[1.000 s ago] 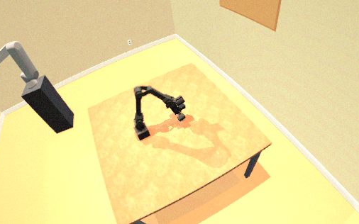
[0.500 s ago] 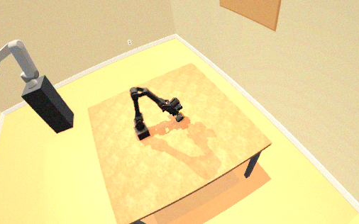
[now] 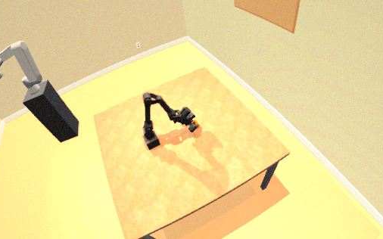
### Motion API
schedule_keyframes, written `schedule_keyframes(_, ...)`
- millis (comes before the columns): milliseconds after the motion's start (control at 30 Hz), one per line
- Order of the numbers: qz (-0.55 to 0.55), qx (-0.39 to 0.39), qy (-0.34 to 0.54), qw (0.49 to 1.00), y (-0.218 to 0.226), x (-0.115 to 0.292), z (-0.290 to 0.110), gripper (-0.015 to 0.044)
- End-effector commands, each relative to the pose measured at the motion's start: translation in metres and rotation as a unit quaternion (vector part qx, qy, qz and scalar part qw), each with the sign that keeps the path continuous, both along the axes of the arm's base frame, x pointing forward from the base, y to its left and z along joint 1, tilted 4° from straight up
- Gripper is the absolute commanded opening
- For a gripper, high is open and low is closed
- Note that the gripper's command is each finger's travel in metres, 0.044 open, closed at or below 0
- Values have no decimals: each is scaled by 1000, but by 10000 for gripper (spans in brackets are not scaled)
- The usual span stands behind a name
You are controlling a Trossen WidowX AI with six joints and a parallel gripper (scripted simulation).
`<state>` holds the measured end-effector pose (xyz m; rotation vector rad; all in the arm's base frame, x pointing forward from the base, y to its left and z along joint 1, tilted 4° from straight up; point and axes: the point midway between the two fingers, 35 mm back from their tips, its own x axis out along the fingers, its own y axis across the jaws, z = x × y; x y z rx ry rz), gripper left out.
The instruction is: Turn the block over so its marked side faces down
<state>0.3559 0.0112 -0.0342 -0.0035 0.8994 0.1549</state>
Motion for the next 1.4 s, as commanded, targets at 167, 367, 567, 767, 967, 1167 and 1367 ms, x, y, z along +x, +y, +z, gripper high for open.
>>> schedule_keyframes(167, -4, 10, -61, 998, 1, 3, -14, 0)
schedule_keyframes(367, -5, 14, -100, 995, 1, 2, -19, 0)
schedule_keyframes(567, -6, 19, -139, 990, 1, -2, -20, 0)
schedule_keyframes(767, -7, 23, -178, 984, 2, -8, -17, 0)
schedule_keyframes(967, -7, 27, -215, 976, 2, -16, -11, 0)
schedule_keyframes(1167, -7, 28, -223, 974, 2, -17, -7, 0)
schedule_keyframes(1367, -7, 28, -223, 974, 2, -17, -7, 0)
